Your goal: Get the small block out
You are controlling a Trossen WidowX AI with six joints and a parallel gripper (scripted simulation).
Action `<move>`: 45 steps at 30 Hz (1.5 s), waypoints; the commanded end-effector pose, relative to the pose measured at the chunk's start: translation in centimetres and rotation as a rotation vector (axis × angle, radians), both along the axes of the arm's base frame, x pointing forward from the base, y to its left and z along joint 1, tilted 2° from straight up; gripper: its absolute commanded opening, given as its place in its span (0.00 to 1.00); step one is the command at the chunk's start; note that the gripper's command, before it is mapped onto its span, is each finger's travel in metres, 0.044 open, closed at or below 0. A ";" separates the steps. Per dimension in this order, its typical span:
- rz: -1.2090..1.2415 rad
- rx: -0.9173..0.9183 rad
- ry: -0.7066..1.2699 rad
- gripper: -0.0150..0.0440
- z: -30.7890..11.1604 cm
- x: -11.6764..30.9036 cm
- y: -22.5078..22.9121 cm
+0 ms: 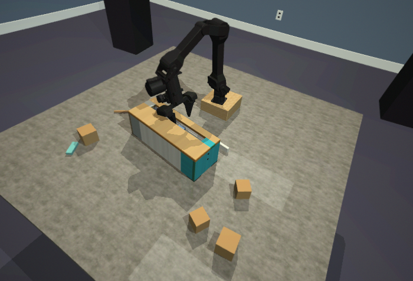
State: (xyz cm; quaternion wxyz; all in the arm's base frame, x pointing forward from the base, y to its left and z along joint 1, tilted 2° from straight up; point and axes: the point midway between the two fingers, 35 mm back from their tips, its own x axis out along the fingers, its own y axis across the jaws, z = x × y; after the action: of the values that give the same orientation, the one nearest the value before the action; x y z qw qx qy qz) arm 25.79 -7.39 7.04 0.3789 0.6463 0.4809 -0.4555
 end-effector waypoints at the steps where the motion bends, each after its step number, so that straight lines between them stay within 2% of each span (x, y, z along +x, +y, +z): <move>1: 0.000 -0.001 -0.002 0.93 0.1 0.1 0.0; 45: 0.000 0.010 -0.003 0.93 -0.3 2.7 10.3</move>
State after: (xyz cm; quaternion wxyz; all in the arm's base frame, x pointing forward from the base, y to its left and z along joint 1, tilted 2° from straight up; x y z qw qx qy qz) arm 28.23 2.11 6.79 0.3771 0.6483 0.4827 -0.4523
